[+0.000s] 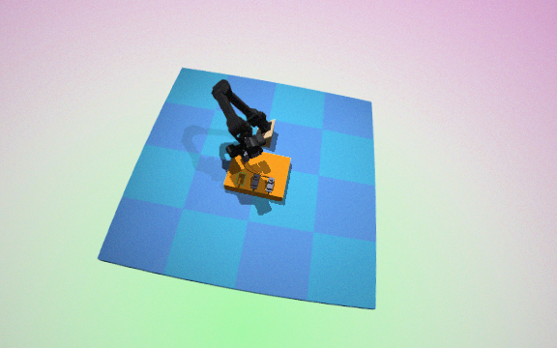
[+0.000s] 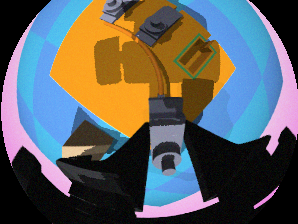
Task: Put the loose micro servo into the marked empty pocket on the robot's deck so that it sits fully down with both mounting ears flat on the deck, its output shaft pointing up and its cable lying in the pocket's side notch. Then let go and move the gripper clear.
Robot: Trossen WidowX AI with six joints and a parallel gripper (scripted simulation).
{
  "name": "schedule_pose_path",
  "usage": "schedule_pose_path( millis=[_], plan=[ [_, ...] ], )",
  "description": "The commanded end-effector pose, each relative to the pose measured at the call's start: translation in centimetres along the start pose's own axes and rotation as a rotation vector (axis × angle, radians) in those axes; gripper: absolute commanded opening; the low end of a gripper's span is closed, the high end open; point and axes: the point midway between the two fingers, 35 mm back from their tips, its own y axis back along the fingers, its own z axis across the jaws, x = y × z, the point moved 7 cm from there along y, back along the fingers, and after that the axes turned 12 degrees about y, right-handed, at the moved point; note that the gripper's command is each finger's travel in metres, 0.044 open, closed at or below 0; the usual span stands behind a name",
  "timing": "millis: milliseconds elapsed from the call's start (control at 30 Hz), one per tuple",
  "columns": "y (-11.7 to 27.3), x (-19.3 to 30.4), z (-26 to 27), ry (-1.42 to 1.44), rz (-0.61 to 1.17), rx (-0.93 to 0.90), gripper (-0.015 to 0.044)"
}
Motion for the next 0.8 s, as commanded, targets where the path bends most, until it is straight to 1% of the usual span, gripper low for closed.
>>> schedule_pose_path(
  millis=[0, 567, 767],
  plan=[
    [0.05, 0.02, 0.00, -0.114, 0.001, 0.005, 0.0000],
    [0.05, 0.02, 0.00, -0.693, -0.001, 0.005, 0.0000],
    [0.06, -0.09, -0.15, -0.715, -0.001, 0.005, 0.0000]
  ],
)
